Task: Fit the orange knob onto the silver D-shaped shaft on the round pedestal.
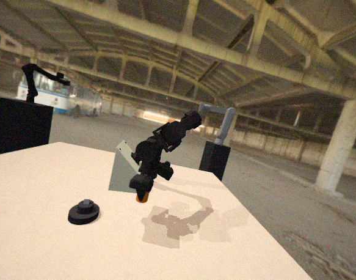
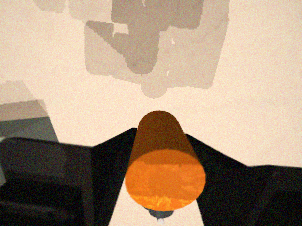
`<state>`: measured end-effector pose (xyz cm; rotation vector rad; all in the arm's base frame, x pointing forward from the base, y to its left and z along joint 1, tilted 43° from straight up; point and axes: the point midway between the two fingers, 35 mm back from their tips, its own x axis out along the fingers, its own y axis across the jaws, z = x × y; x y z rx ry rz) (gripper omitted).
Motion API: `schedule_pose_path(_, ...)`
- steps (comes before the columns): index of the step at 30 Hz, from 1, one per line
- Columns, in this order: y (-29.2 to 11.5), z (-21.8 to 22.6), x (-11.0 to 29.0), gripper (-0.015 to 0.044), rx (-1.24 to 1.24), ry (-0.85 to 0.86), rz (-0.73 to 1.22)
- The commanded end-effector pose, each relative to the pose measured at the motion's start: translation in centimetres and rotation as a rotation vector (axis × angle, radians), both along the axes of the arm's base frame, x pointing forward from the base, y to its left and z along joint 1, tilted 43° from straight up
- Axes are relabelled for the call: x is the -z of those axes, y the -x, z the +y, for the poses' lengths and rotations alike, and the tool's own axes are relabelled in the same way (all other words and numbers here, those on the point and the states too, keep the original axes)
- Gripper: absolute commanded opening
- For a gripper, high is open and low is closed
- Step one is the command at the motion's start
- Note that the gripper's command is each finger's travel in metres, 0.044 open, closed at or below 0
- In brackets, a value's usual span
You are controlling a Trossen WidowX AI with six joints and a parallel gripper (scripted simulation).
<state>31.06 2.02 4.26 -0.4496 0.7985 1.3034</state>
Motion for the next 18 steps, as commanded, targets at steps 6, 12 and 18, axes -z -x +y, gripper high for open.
schedule_pose_path(6, 0.0, -2.1, -2.1, 0.0000, 0.000, 0.002, -0.008)
schedule_pose_path(12, 0.2, -3.4, -3.5, 0.0000, -0.002, -0.002, -0.008)
schedule_pose_path(18, 0.3, -4.1, -4.3, 0.0000, -0.003, -0.004, -0.008)
